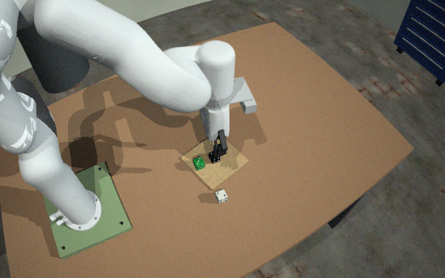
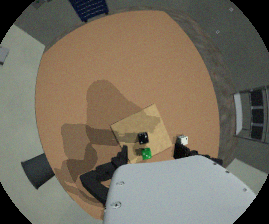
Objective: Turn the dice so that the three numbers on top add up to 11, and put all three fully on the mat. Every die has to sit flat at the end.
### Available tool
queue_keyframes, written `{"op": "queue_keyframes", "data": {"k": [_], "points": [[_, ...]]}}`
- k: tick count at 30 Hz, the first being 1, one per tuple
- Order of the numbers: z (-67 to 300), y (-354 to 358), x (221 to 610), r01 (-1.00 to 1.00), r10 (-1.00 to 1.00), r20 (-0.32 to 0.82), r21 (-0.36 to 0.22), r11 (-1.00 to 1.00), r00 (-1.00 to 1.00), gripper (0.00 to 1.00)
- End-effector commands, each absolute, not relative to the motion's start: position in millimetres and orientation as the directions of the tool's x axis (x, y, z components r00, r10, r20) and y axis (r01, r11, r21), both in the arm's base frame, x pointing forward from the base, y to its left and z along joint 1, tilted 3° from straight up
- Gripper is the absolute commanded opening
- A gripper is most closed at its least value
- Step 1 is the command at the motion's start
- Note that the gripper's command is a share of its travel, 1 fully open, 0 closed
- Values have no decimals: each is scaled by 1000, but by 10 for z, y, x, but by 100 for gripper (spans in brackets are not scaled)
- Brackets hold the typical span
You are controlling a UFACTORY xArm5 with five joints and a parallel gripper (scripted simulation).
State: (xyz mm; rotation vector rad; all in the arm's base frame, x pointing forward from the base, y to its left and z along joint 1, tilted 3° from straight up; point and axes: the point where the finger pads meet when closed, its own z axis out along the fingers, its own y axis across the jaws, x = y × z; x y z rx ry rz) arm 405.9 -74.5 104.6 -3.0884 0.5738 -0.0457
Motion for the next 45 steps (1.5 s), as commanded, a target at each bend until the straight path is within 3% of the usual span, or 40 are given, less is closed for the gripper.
{"op": "queue_keyframes", "data": {"k": [1,18,24,34,45], "points": [[1055,-789,4056,-468,-468,32,-10,-884,883,100],[1040,-954,3989,-808,-808,26,-23,-589,588,100],[1033,-1031,3955,-915,-915,22,-28,-403,403,100],[1026,-1103,3921,-977,-978,17,-32,-209,208,100],[1013,-1230,3857,-987,-988,6,-36,153,-154,100]]}}
